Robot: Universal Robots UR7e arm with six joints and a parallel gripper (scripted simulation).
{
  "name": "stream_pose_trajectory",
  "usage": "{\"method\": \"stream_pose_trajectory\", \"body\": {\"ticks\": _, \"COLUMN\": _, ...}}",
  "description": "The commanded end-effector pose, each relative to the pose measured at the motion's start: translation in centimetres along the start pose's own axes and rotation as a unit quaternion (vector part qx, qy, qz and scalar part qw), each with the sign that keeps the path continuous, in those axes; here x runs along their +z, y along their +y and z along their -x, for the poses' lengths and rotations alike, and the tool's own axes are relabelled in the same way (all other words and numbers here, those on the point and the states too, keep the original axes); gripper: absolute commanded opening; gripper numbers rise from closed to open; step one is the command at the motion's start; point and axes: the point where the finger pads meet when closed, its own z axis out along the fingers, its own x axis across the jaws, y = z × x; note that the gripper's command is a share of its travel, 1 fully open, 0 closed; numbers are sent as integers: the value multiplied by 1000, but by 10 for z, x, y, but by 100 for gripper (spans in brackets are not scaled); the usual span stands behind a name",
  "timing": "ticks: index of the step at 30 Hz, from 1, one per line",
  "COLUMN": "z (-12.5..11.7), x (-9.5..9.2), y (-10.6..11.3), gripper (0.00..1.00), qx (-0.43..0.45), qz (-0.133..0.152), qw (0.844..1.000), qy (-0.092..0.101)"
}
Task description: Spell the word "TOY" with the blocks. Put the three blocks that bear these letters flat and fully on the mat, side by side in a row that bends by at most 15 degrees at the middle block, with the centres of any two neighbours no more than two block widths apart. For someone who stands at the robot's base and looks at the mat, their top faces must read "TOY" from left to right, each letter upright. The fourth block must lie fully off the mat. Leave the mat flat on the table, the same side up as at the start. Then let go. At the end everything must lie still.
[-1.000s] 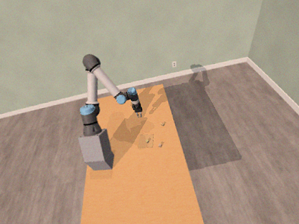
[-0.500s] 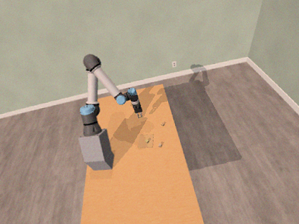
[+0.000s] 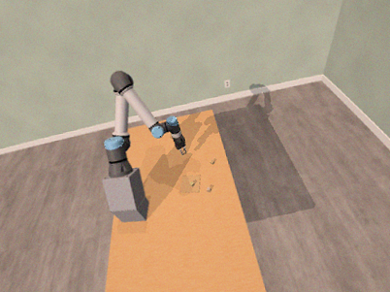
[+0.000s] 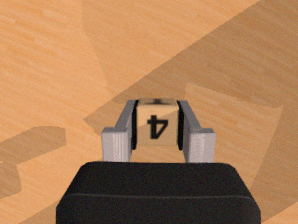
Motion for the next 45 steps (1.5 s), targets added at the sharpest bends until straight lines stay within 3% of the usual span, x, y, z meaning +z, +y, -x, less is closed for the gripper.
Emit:
{"method": "stream_pose_trajectory", "body": {"ticks": 1, "z": 1, "x": 1, "y": -1, "gripper": 49, "qx": -41, "qz": 0, "qw": 999, "qy": -1}}
{"method": "stream_pose_trajectory", "body": {"ticks": 9, "z": 3, "x": 6, "y": -3, "gripper": 49, "qx": -168, "qz": 0, "qw": 986, "qy": -1}}
{"method": "stream_pose_trajectory", "body": {"ticks": 16, "z": 5, "x": 10, "y": -3, "gripper": 49, "qx": -267, "qz": 0, "qw": 964, "qy": 0}}
{"method": "stream_pose_trajectory", "body": {"ticks": 18, "z": 5, "x": 10, "y": -3, "gripper": 49, "qx": -267, "qz": 0, "qw": 964, "qy": 0}}
{"method": "stream_pose_trajectory", "body": {"ticks": 33, "z": 5, "x": 19, "y": 0, "gripper": 49, "qx": -480, "qz": 0, "qw": 877, "qy": 0}}
{"method": "stream_pose_trajectory", "body": {"ticks": 35, "z": 5, "x": 19, "y": 0, "gripper": 49, "qx": -480, "qz": 0, "qw": 877, "qy": 0}}
{"method": "stream_pose_trajectory", "body": {"ticks": 45, "z": 3, "x": 24, "y": 4, "gripper": 49, "qx": -611, "qz": 0, "qw": 791, "qy": 0}}
